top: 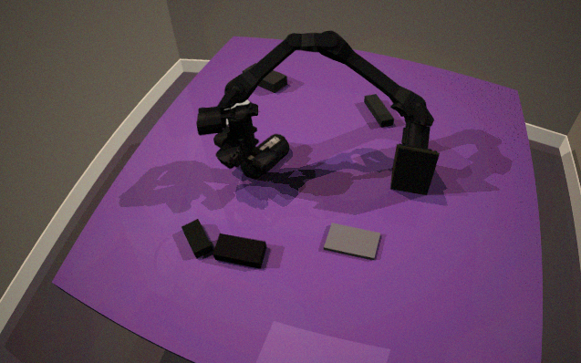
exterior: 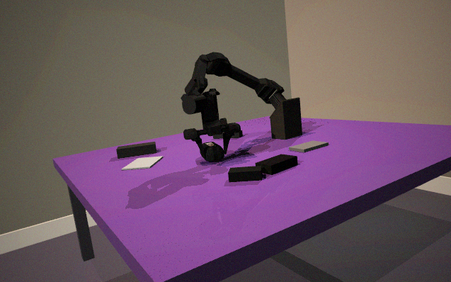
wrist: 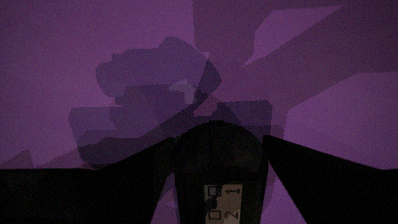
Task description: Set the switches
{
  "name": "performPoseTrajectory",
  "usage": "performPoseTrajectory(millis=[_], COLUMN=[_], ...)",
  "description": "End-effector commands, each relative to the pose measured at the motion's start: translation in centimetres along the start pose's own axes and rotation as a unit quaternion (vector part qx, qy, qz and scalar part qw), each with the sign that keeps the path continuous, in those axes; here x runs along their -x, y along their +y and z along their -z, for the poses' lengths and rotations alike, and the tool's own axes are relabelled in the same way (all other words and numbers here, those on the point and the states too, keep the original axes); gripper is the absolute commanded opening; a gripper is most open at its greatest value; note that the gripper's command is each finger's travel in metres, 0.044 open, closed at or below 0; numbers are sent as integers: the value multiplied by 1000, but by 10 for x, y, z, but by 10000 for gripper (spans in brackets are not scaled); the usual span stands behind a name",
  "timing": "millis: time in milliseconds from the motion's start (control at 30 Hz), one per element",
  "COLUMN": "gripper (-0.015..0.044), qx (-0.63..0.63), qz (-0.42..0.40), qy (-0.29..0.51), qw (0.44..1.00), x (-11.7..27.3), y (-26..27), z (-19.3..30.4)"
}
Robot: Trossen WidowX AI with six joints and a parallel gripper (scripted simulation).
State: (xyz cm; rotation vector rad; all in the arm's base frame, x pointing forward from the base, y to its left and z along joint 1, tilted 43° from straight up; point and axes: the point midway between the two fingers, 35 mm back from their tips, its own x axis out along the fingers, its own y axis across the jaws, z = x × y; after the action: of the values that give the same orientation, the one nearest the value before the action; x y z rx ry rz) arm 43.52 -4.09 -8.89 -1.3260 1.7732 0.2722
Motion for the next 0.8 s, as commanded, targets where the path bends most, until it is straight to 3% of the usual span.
performPoseTrajectory(millis=[0,400,533,767], gripper=[338,338,440,440], qx=[3,1,1,1], qz=[-1,0,0,0], qy=[4,1,1,1], qw=[1000,1000,1000,1000], x=[-6,-5,-5,-5], y=[0,0,0,0], z=[1,0,-1,-1])
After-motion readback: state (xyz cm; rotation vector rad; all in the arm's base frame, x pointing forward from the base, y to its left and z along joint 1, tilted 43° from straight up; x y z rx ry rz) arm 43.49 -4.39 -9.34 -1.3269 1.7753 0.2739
